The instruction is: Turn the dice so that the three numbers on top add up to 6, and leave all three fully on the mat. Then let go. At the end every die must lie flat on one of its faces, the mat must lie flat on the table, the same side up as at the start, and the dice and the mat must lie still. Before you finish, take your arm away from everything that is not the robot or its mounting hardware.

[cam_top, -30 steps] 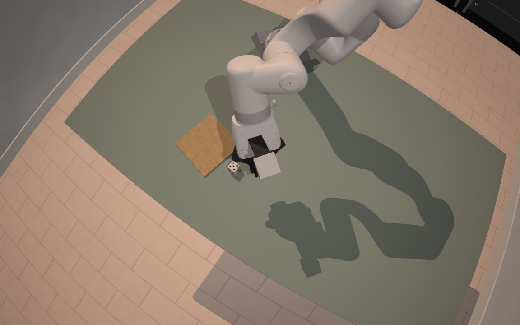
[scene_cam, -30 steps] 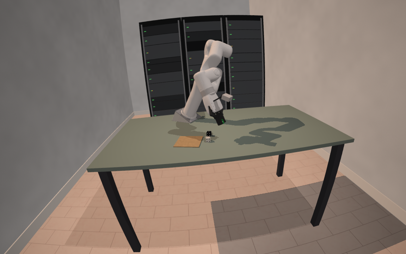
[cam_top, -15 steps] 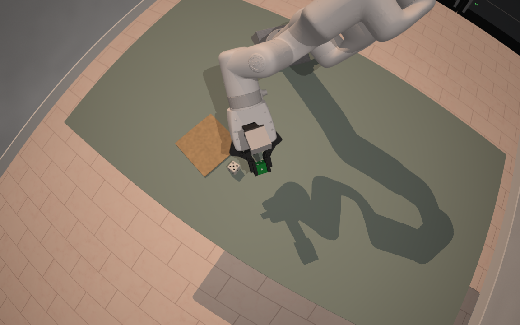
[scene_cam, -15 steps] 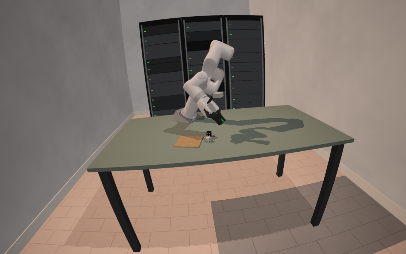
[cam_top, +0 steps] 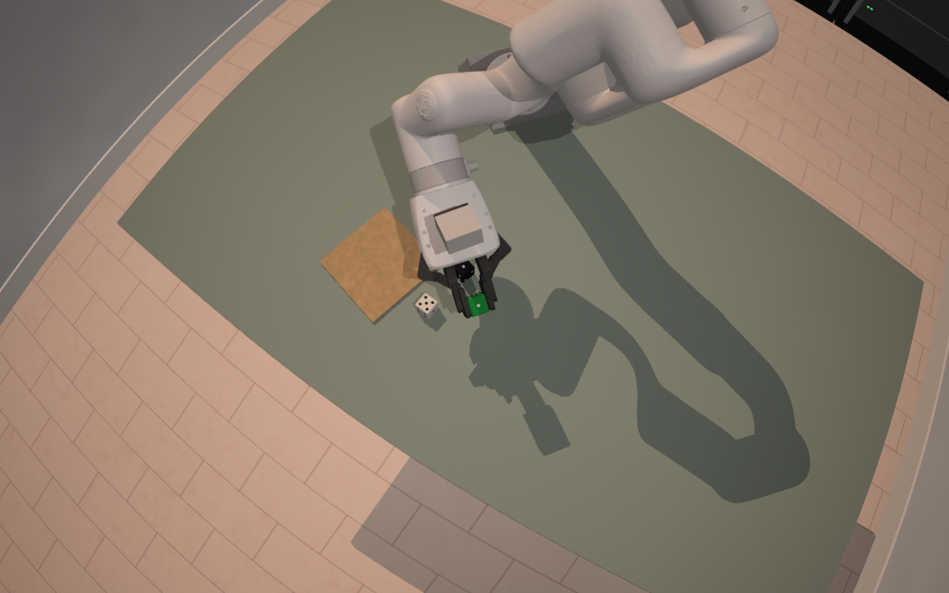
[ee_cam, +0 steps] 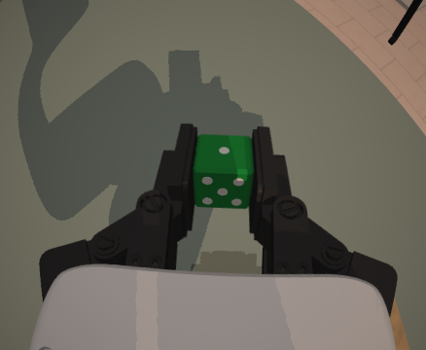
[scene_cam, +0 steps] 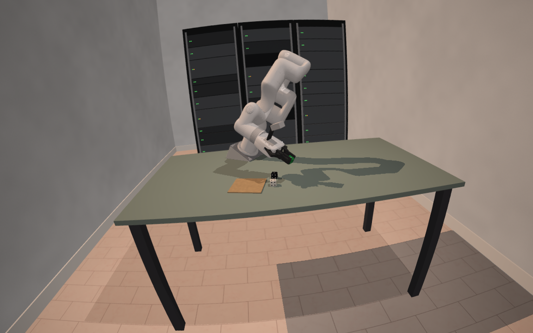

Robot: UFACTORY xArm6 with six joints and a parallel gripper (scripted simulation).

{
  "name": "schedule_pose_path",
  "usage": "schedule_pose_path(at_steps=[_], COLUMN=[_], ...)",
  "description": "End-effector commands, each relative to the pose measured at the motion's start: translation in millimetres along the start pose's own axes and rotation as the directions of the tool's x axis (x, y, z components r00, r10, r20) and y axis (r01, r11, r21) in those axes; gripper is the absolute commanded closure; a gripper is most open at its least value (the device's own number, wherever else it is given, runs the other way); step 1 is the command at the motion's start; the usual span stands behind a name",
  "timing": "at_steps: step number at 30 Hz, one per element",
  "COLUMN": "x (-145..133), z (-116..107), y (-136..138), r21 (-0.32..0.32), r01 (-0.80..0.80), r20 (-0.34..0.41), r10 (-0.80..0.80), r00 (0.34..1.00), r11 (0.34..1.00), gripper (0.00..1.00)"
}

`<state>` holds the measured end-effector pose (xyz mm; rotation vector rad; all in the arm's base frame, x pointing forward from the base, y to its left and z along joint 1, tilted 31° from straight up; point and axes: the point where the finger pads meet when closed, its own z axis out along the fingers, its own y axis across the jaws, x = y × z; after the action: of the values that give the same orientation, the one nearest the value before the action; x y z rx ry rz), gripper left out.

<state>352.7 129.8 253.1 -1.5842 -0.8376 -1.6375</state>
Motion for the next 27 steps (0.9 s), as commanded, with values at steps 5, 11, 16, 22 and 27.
schedule_pose_path(at_steps=[5, 11, 16, 22, 27], x=[-4.6, -16.0, -31.7, -47.2, -56.6], z=[3.1, 9.3, 17.7, 26.1, 31.2], y=[0.2, 0.4, 0.5, 0.7, 0.8], r21=[0.008, 0.008, 0.008, 0.008, 0.008], r01=[0.004, 0.004, 0.004, 0.004, 0.004], r20=[-0.010, -0.010, -0.010, -0.010, -0.010], r10=[-0.004, -0.004, -0.004, -0.004, -0.004], r00=[1.000, 1.000, 1.000, 1.000, 1.000], r11=[1.000, 1.000, 1.000, 1.000, 1.000], gripper=[0.79, 0.79, 0.79, 0.79, 0.79])
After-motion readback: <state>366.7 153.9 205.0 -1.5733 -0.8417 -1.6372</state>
